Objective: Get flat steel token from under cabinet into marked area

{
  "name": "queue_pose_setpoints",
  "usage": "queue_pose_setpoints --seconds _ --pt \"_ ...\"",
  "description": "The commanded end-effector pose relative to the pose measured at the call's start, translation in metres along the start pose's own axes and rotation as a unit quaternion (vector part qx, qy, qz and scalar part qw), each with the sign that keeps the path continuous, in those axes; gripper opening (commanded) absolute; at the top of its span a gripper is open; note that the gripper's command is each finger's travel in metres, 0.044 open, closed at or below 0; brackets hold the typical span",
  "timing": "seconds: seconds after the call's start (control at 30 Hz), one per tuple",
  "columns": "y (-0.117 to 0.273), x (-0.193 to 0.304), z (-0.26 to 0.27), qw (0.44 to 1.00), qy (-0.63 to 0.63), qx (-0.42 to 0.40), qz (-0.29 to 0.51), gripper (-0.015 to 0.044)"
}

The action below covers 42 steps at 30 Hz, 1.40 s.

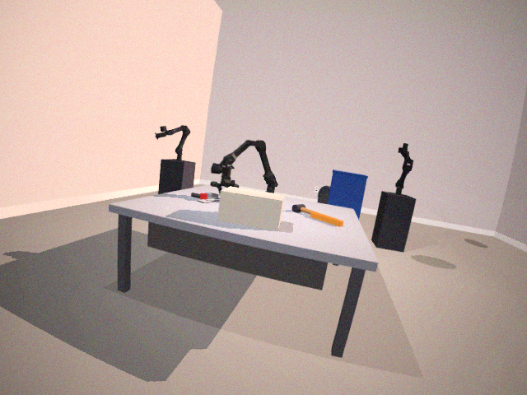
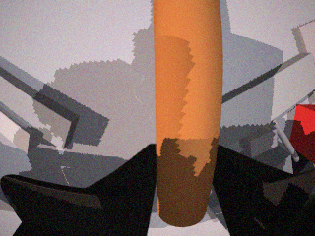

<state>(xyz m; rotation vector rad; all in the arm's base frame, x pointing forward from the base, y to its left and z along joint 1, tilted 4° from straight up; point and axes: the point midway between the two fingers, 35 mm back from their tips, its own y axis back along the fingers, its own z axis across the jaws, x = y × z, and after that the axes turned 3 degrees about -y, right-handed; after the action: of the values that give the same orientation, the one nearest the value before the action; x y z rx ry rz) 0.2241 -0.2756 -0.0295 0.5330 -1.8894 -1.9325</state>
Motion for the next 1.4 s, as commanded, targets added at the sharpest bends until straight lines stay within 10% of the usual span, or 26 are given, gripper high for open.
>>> queue_pose_setpoints --seconds 0.0,1.37 --pt "-0.003 -0.004 0.005 1.000 0.001 -0.007 0.001 0.0000" --pt "-0.004 -0.061 0.008 1.000 0.002 -0.007 -0.002 0.0000"
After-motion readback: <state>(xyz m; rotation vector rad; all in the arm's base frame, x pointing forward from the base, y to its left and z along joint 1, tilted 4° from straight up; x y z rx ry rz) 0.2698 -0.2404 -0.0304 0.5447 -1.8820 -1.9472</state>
